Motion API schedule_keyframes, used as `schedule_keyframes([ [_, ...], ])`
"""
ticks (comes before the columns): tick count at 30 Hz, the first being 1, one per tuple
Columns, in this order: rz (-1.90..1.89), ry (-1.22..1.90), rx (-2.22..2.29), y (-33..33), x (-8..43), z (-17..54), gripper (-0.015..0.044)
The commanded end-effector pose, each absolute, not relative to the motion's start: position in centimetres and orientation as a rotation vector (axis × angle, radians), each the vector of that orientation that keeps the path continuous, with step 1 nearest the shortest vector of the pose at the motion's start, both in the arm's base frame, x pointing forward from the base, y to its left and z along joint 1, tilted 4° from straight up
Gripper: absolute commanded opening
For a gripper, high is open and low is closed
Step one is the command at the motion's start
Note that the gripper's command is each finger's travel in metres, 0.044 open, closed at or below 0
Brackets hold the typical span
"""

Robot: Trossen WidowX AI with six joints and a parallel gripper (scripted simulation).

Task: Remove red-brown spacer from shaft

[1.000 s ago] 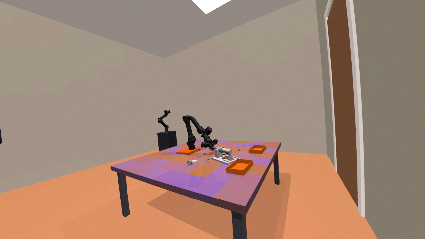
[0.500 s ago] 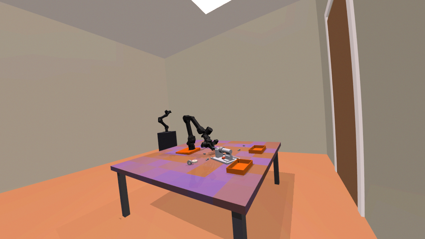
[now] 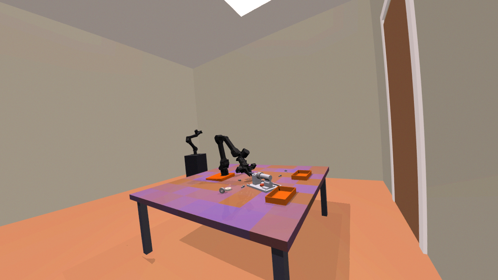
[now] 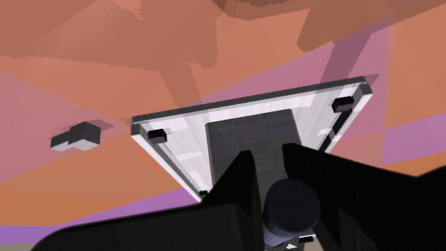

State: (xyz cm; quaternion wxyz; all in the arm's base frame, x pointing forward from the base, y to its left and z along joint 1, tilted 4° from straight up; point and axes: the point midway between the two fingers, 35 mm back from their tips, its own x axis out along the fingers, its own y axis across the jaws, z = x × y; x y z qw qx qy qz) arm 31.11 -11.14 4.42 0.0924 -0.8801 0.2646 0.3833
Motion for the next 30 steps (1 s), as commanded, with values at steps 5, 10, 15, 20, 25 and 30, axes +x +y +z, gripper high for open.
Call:
schedule_keyframes([
  [5,1.137,0.783,-2.617,-11.29,31.45,4.46,0.0],
  [10,1.136,0.783,-2.617,-11.38,31.58,4.46,0.0],
  [15,1.136,0.783,-2.617,-11.47,31.72,4.46,0.0],
  [20,1.136,0.783,-2.617,-11.56,31.86,4.46,0.0],
  [25,1.136,0.783,-2.617,-11.64,31.99,4.46,0.0],
  [30,1.136,0.783,-2.617,-11.73,32.13,4.46,0.0],
])
